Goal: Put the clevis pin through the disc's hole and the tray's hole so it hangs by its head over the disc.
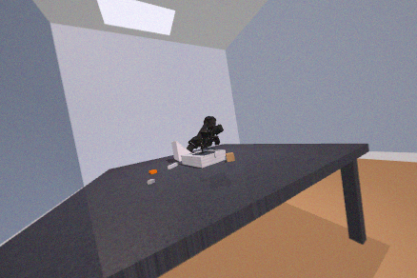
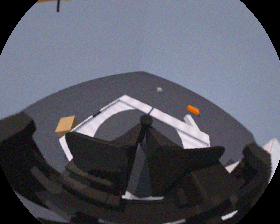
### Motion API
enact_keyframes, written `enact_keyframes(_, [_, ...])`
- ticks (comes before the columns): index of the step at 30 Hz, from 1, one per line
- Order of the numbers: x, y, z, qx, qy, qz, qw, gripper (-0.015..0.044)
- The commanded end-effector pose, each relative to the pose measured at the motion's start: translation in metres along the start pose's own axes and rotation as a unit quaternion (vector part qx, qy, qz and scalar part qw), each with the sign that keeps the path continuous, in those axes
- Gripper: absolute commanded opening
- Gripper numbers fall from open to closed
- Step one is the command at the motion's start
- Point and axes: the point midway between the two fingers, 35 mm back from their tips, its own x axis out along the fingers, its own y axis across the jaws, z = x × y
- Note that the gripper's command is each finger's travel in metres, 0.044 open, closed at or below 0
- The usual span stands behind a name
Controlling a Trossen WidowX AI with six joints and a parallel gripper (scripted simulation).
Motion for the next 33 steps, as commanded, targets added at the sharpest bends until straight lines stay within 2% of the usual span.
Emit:
enact_keyframes(1, [0.0003, 0.0027, -0.0002, 0.002, 0.001, 0.002, 1.0, 0.0])
enact_keyframes(33, [0.0011, 0.0115, 0.0002, 0.002, 0.001, 0.002, 1.0, 0.0])
